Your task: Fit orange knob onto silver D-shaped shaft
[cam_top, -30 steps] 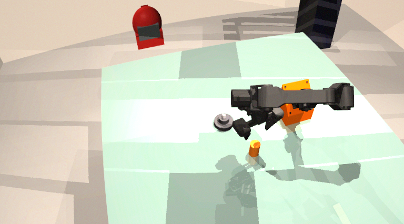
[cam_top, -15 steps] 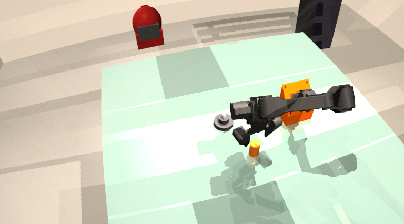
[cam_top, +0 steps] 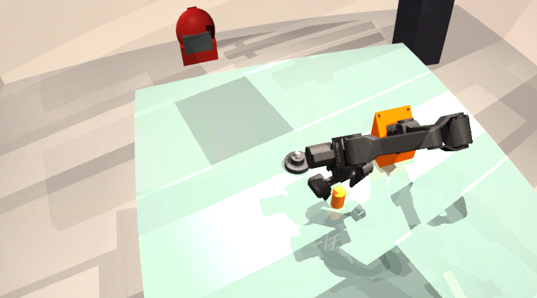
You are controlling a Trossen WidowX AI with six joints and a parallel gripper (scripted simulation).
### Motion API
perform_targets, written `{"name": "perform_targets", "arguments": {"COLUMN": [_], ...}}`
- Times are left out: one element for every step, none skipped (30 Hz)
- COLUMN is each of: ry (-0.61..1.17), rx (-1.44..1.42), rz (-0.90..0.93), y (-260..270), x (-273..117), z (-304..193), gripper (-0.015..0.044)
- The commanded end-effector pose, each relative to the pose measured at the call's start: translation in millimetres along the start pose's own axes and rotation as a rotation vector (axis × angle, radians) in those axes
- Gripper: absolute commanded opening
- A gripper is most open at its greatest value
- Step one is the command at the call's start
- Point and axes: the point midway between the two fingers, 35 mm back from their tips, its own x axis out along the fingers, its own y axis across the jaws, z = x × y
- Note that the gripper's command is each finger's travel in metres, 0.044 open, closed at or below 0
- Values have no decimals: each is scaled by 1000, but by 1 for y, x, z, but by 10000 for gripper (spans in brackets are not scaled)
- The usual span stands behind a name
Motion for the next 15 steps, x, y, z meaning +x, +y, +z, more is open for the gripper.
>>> {"name": "perform_targets", "arguments": {"ry": [7,7,7,7,8,8,8,8,8,8,9,9,9,9,10], "rx": [12,12,12,12,12,12,12,12,12,12,12,12,12,12,12], "rz": [-12,-12,-12,-12,-12,-12,-12,-12,-12,-12,-12,-12,-12,-12,-12], "y": [-2,-2,-2,-2,-2,-2,-2,-3,-3,-3,-3,-3,-3,-3,-3], "x": [9,11,13,14,16,17,19,21,22,24,25,27,28,30,32], "z": [0,0,0,0,0,0,0,0,0,0,0,0,0,-1,-1], "gripper": [440,440,440,440,440,440,440,440,440,440,440,440,440,440,440]}}
